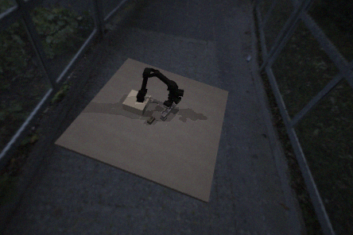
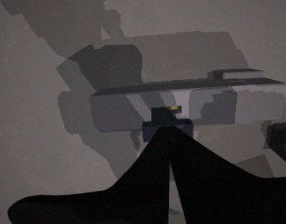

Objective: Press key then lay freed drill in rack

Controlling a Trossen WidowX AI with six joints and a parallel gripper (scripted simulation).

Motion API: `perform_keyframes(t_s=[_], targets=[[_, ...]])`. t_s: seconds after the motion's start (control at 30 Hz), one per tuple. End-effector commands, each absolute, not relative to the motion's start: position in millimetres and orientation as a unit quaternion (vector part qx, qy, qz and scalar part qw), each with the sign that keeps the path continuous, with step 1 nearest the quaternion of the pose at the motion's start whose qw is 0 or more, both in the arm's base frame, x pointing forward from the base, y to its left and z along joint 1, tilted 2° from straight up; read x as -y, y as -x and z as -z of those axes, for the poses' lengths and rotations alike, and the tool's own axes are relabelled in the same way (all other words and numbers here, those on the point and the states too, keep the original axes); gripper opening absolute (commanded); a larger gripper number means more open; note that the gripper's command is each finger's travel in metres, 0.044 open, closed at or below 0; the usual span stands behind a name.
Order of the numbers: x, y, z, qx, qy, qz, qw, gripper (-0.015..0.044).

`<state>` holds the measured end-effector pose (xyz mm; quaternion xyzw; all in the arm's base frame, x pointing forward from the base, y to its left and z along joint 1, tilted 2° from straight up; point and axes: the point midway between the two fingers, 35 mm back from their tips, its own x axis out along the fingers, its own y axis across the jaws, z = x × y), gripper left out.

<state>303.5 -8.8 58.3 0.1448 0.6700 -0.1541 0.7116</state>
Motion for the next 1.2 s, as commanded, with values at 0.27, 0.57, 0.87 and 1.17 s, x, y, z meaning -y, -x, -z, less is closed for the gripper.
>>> perform_keyframes(t_s=[0.27, 0.57, 0.87, 1.17], targets=[[4, -302, -61, -0.693, -0.144, 0.150, 0.691, 0.0131], [8, -305, -110, -0.687, -0.142, 0.149, 0.697, 0.0368], [71, -294, -73, -0.702, 0.049, -0.036, 0.709, 0.0440], [133, -260, -32, -0.660, 0.263, -0.246, 0.659, 0.0440]])
